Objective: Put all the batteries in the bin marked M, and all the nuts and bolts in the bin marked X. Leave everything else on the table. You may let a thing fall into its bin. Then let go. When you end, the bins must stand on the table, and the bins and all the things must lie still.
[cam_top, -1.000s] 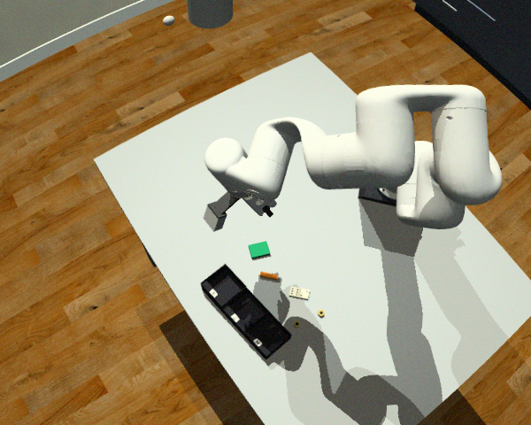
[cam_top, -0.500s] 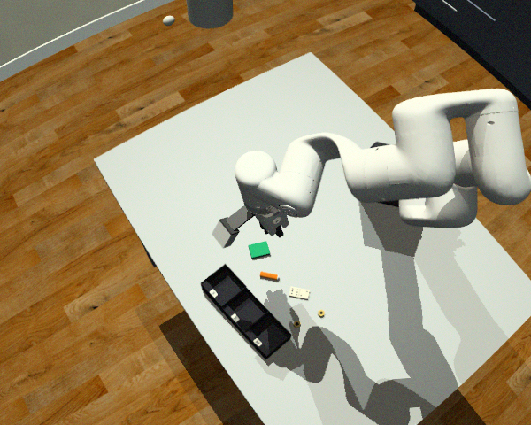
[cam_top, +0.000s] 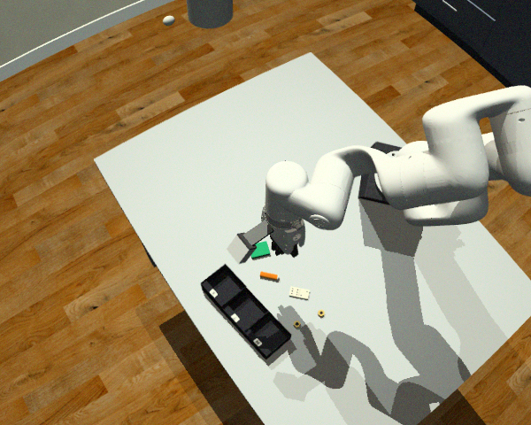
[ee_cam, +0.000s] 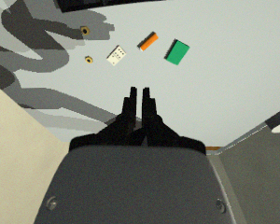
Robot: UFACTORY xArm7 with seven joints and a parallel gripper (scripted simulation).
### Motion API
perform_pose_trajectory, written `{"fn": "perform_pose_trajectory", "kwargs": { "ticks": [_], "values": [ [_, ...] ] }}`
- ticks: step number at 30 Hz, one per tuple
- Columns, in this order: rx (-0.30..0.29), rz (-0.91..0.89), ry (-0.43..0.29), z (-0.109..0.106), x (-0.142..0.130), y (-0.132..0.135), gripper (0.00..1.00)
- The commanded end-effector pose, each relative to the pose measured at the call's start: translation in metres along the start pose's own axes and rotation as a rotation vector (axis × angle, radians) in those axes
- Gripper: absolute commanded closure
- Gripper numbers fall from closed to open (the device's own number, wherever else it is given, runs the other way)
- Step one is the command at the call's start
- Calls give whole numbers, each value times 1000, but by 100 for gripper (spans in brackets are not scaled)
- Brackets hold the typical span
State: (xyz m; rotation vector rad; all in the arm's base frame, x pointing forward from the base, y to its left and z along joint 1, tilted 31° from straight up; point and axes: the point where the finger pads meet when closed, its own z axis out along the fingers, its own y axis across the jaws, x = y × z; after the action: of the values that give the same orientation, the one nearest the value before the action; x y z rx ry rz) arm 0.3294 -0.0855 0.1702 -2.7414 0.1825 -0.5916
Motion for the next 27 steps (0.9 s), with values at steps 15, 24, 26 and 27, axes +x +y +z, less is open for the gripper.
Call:
{"fn": "perform_pose_trajectory", "kwargs": {
  "ticks": [15, 24, 26, 27],
  "values": [
    [-2, -63, 15, 28, 29, 10, 93],
    [-2, -63, 15, 77, 79, 32, 93],
    [-2, -63, 15, 87, 88, 36, 93],
    [-2, -63, 15, 92, 93, 39, 93]
  ]
}}
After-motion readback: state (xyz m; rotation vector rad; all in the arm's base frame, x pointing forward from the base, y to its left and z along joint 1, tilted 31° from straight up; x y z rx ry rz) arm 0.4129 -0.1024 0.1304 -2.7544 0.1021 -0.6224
